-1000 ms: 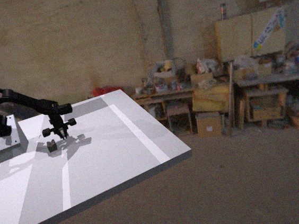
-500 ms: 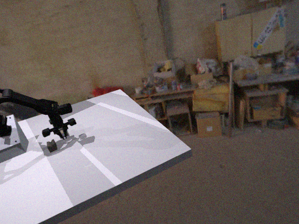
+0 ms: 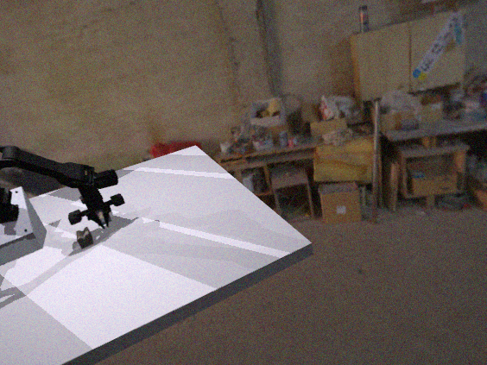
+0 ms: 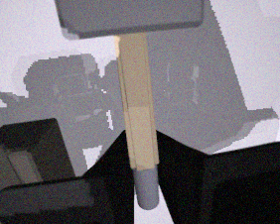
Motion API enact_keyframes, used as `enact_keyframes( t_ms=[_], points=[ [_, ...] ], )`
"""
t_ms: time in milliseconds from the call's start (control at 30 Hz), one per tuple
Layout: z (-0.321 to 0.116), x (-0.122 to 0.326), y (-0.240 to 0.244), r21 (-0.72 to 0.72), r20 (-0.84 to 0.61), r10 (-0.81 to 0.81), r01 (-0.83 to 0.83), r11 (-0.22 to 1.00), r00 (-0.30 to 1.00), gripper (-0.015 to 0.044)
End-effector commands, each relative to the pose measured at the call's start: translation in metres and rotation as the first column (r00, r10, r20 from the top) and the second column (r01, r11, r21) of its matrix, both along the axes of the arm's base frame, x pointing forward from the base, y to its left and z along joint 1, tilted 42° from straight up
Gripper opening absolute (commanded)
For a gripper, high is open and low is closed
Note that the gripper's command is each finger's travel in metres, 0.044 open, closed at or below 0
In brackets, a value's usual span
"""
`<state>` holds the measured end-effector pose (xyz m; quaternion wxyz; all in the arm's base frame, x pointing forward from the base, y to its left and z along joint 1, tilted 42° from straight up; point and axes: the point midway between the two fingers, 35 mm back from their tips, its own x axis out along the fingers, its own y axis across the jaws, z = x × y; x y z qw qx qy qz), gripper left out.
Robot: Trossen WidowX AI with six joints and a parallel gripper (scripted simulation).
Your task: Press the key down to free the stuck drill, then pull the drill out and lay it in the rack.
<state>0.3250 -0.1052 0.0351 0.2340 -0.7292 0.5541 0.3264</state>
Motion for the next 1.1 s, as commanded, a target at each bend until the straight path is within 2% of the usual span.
enact_keyframes(
  t_ms=[0,1067],
  points=[
    [0.006,0.004,-0.004,0.000,0.005,0.002,-0.002,1.000,1.000,0.0000],
    [0.035,0.015,-0.036,-0.003,0.007,0.002,-0.002,1.000,1.000,0.0000]
  ],
)
